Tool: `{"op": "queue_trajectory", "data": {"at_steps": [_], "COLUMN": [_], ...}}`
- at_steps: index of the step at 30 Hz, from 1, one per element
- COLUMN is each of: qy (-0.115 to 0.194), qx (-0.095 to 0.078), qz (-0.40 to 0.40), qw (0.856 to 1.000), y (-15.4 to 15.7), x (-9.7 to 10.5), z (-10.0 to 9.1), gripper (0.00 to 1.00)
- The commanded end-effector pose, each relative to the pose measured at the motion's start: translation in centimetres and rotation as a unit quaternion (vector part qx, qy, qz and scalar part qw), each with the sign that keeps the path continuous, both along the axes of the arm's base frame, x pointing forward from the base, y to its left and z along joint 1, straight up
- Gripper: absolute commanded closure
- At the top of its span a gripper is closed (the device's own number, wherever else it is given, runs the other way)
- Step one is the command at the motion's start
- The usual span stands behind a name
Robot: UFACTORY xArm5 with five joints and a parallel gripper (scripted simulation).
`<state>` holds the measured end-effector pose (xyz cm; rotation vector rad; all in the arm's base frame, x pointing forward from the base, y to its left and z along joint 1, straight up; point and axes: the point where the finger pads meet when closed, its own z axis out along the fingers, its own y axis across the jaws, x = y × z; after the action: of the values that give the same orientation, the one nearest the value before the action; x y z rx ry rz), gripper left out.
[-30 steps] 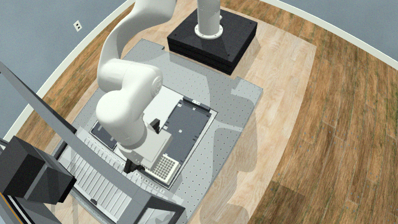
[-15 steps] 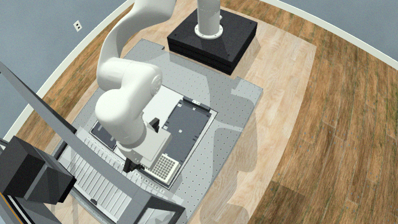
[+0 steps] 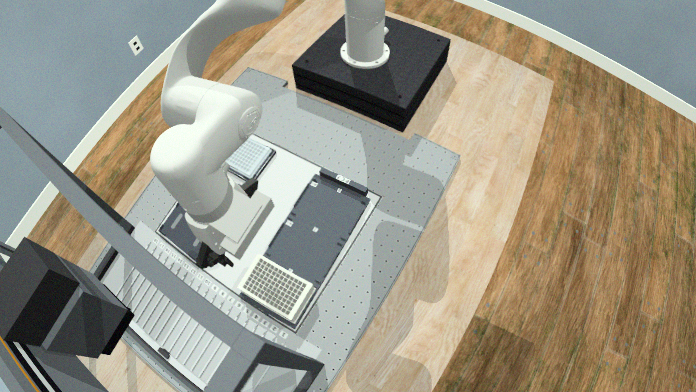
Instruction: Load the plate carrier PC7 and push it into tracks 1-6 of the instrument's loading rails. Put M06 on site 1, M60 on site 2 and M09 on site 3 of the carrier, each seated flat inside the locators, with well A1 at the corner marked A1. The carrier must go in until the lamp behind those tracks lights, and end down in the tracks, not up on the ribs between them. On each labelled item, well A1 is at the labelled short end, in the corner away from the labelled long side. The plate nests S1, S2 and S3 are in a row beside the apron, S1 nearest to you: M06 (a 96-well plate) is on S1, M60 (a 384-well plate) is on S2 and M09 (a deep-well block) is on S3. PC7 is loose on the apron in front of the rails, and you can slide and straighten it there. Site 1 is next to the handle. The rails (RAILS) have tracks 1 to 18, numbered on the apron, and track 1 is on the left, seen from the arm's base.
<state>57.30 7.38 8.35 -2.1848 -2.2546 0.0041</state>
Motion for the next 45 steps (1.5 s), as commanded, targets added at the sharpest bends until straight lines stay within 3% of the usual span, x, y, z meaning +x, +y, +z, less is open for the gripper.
{"op": "queue_trajectory", "data": {"at_steps": [1, 45], "qy": [-0.004, -0.004], "qx": [0.003, 0.003], "qz": [0.001, 0.001], "qw": [1.000, 1.000], "y": [-1.5, -19.8], "x": [-0.5, -7.9], "z": [0.1, -2.1], "gripper": [0.00, 0.00]}}
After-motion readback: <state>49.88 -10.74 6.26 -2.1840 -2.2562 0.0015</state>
